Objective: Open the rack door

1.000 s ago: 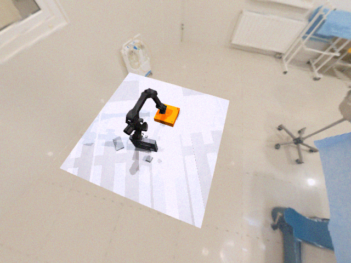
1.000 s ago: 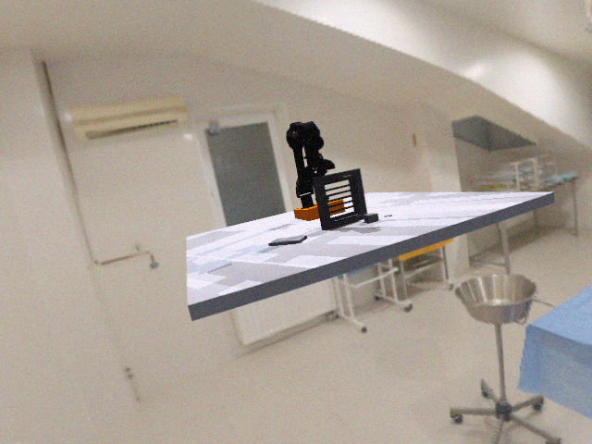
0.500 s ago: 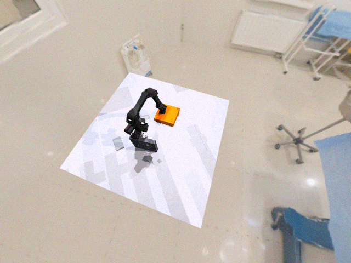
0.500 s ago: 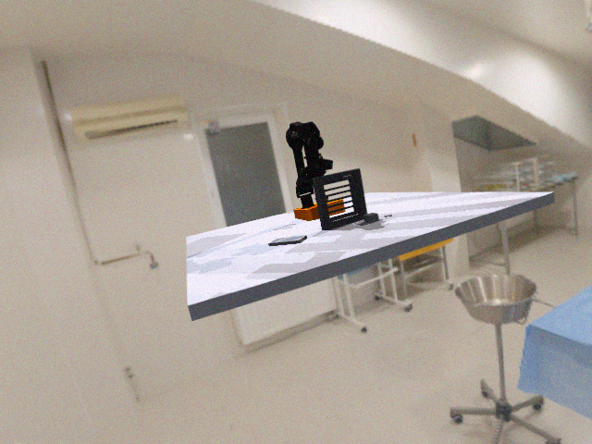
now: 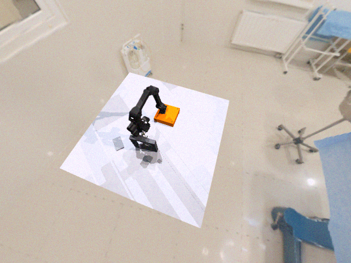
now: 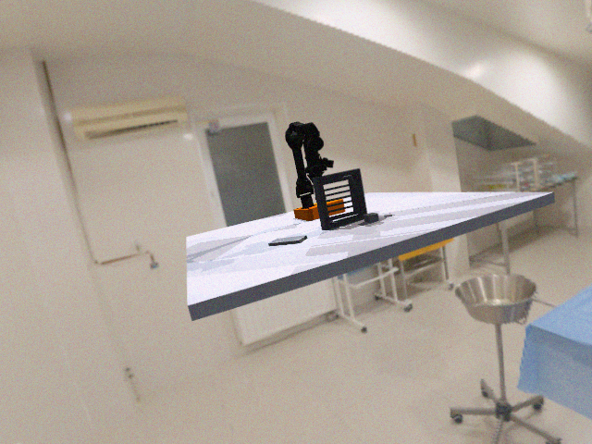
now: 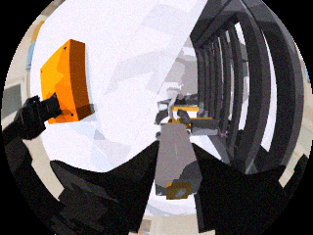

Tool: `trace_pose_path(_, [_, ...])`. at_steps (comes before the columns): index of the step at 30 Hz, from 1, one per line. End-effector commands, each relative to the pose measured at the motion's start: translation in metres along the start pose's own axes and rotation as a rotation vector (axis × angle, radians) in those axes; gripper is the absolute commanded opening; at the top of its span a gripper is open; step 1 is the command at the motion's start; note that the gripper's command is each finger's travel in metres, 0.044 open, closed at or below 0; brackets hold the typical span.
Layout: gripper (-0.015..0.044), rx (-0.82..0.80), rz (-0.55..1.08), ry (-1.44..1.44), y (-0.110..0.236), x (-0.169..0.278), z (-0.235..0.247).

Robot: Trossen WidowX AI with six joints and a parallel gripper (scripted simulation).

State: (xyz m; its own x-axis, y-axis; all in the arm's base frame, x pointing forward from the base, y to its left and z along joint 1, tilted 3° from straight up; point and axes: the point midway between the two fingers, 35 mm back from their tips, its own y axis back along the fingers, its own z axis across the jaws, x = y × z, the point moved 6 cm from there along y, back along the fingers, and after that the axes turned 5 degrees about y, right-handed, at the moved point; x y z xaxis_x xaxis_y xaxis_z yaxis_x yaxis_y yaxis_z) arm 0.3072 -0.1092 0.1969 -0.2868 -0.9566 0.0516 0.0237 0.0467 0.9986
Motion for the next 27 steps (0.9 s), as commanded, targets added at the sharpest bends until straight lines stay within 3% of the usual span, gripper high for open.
trace_pose_path(1, [0.0016,0.008,-0.004,-0.085,0.000,-0.003,0.005])
trace_pose_path(27, [0.0016,0.002,-0.007,-0.515,-0.001,-0.033,0.052])
